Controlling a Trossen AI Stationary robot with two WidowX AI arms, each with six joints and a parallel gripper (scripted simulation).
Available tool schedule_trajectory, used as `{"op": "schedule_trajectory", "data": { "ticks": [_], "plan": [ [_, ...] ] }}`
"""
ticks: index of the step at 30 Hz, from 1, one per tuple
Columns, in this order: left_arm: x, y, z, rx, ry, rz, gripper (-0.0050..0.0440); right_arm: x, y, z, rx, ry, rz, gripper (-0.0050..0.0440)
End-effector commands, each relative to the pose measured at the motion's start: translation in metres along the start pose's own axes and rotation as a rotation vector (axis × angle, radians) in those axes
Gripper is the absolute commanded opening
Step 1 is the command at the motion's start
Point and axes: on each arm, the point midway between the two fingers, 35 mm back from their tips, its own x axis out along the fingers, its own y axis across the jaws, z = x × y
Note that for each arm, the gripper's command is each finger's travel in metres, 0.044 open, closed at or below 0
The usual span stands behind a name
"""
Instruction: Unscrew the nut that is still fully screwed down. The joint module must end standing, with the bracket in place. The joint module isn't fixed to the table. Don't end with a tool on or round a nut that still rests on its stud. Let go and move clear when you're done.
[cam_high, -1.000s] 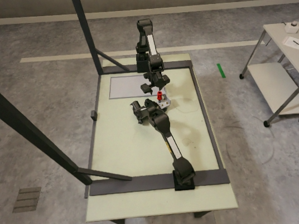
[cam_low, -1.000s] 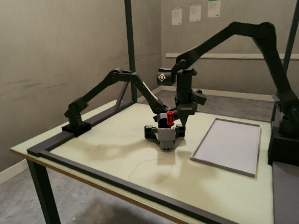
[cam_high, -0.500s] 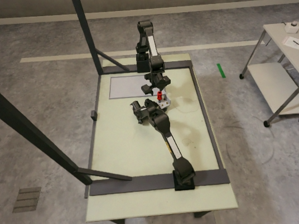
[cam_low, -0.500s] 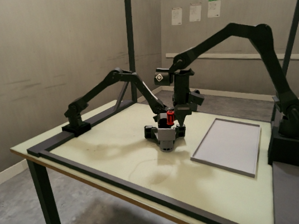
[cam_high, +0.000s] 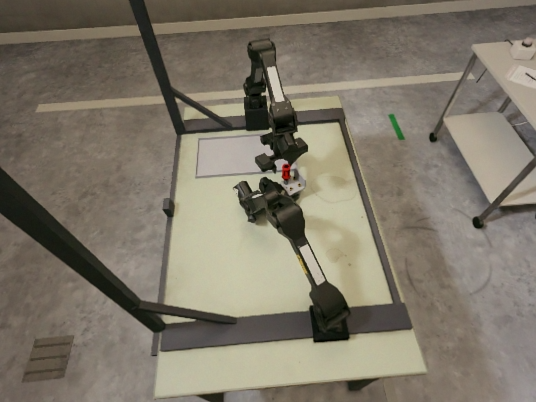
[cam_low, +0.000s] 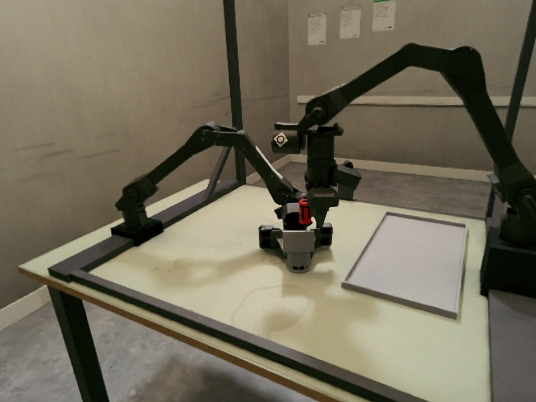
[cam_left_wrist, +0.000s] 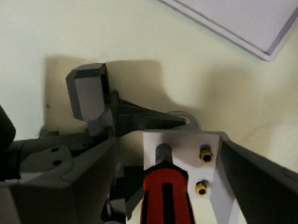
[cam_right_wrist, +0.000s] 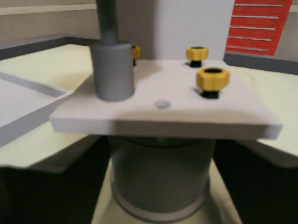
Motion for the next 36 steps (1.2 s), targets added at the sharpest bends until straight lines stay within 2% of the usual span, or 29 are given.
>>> {"op": "schedule_trajectory", "data": {
  "ticks": [1,36],
  "plan": [
    [-0.008,0.001,-0.010,0.002,0.024,0.009,0.0300,-0.003,0.005,0.023,0.051,-0.004,0.008,0.0245],
    [-0.007,0.001,-0.034,0.002,0.025,0.009,0.0300,-0.003,0.005,0.023,0.051,-0.004,0.008,0.0245]
  ]
}}
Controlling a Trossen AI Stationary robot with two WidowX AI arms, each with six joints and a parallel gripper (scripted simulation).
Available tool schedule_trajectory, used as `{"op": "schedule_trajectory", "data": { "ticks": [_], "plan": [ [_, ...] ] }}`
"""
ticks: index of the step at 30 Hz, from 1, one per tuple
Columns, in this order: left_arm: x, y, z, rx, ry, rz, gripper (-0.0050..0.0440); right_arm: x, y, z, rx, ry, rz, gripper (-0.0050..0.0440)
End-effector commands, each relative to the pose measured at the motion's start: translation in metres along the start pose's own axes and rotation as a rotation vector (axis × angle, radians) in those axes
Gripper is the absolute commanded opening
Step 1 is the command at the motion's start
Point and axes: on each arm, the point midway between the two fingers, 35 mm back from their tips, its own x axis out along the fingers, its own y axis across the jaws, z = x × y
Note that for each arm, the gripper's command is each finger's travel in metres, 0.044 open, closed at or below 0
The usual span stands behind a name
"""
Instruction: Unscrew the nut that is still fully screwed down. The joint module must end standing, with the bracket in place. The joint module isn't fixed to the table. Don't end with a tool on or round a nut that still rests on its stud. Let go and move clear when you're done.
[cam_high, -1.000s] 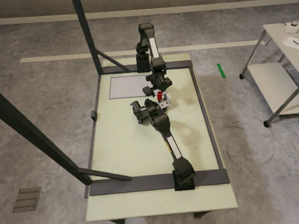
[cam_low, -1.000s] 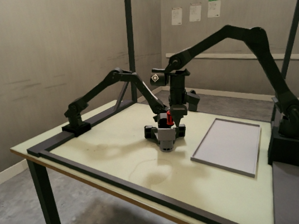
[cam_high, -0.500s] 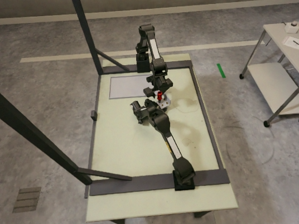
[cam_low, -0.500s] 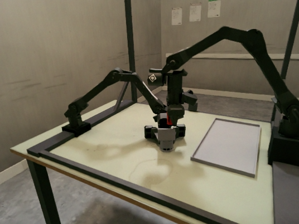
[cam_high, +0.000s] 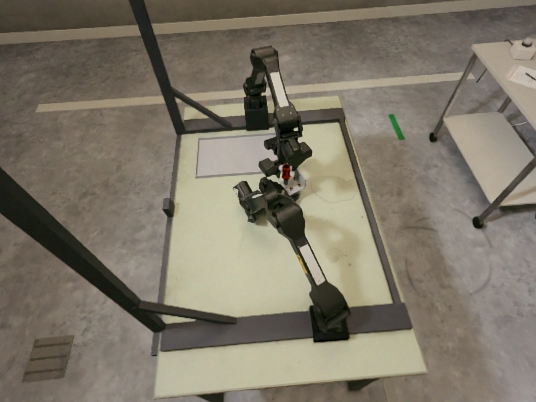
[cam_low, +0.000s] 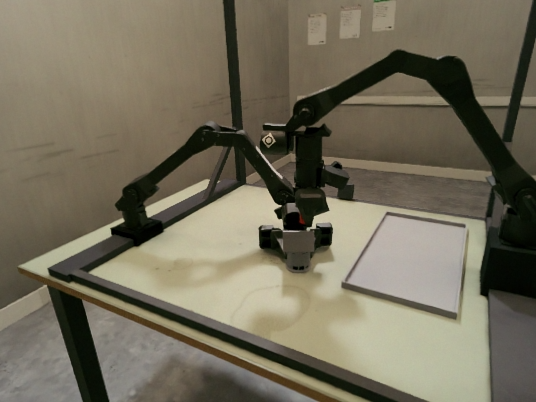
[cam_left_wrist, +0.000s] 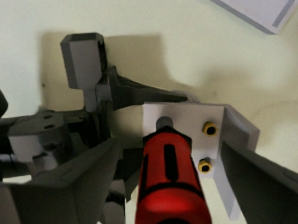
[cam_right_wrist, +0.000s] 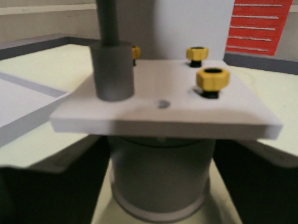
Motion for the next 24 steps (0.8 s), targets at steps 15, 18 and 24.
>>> {"op": "schedule_trajectory", "data": {
  "ticks": [15,18,24],
  "plan": [
    [-0.0038,0.0004,-0.0067,0.002,0.008,0.005,0.0300,-0.0025,0.0053,0.0228,0.051,-0.004,0.008,0.0245],
    [-0.0123,0.0016,-0.0102,0.002,0.033,0.010,0.0300,-0.0025,0.0053,0.0228,0.051,-0.004,0.008,0.0245],
    [-0.0123,0.0016,-0.0102,0.002,0.033,0.010,0.0300,-0.0025,0.0053,0.0228,0.051,-0.004,0.008,0.0245]
  ]
}}
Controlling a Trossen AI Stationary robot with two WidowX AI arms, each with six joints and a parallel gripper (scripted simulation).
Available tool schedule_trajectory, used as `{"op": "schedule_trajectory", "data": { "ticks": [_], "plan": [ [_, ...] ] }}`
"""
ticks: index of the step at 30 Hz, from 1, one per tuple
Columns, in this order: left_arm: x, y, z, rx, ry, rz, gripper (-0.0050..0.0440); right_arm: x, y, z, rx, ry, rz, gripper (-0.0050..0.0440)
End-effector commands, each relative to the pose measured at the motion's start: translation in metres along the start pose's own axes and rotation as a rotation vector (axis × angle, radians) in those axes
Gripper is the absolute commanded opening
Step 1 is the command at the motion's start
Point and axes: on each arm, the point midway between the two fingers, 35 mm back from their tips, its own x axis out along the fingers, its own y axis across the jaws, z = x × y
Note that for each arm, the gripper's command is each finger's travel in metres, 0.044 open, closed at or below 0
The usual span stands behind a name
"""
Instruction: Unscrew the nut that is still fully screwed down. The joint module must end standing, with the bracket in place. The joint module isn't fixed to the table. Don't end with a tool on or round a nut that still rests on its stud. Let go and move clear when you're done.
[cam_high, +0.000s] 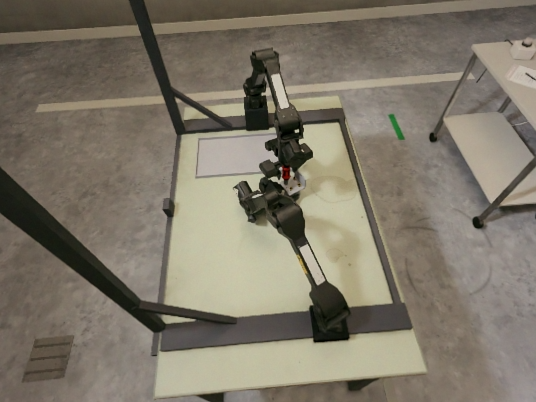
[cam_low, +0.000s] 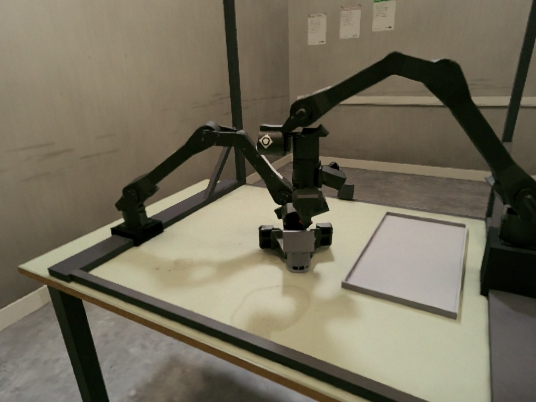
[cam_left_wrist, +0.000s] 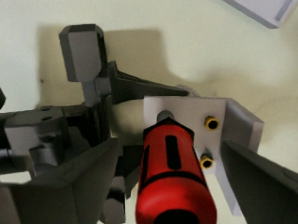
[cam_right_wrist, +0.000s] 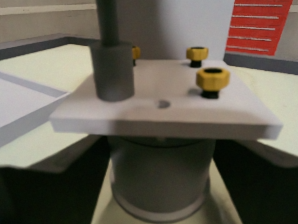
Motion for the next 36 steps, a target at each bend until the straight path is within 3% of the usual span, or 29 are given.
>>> {"op": "schedule_trajectory", "data": {
  "ticks": [1,3,4,36],
  "plan": [
    [-0.0136,0.0011,-0.0045,0.001,0.037,0.011,0.0300,-0.0025,0.0053,0.0228,0.051,-0.004,0.008,0.0245],
    [-0.0136,0.0011,-0.0045,0.001,0.037,0.011,0.0300,-0.0025,0.0053,0.0228,0.051,-0.004,0.008,0.0245],
    [-0.0136,0.0011,-0.0045,0.001,0.037,0.011,0.0130,-0.0025,0.0053,0.0228,0.051,-0.004,0.008,0.0245],
    [-0.0136,0.0011,-0.0045,0.001,0.037,0.011,0.0130,-0.0025,0.0053,0.0228,0.051,-0.004,0.008,0.0245]
  ]
}}
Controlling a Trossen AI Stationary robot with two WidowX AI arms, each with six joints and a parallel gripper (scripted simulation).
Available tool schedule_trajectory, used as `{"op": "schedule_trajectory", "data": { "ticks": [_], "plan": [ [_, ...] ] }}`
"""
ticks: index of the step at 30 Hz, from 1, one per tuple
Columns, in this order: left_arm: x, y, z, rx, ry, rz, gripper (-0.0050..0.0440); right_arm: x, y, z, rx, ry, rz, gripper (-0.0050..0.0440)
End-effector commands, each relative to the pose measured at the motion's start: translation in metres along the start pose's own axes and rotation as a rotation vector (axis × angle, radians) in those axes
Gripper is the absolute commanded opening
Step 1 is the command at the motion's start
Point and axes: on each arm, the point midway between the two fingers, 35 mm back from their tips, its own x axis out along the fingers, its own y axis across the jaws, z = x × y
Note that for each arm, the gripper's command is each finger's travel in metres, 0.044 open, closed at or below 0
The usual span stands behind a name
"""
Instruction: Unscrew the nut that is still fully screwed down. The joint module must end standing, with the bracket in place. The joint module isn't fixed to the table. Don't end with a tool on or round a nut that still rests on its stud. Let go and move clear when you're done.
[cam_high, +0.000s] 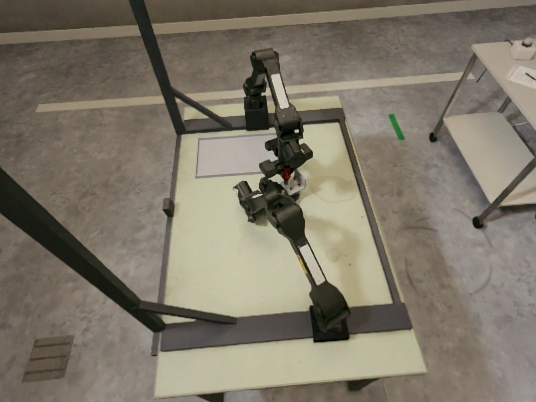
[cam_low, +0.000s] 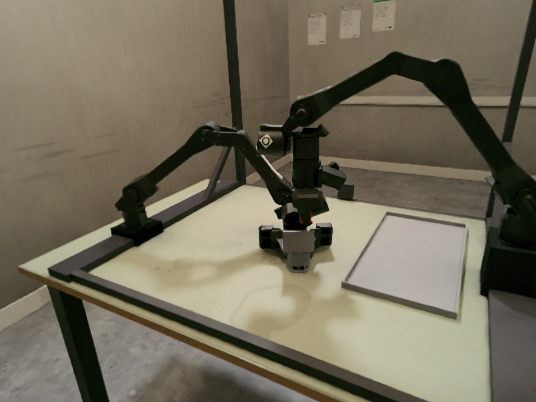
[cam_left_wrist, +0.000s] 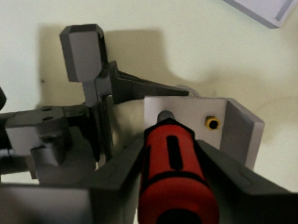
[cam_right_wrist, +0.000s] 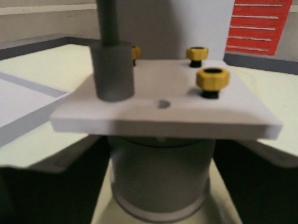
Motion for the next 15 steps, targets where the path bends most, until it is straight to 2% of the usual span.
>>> {"op": "schedule_trajectory", "data": {
  "ticks": [1,2,15],
  "plan": [
    [-0.013,0.001,-0.005,0.000,0.037,0.010,0.0130,-0.003,0.005,0.023,0.051,-0.004,0.008,0.0245],
    [-0.007,0.000,-0.001,0.000,0.019,0.007,0.0130,-0.003,0.005,0.023,0.051,-0.004,0.008,0.0245],
    [-0.001,-0.001,-0.001,0.000,0.012,0.005,0.0130,-0.003,0.005,0.023,0.051,-0.004,0.008,0.0245]
  ]
}}
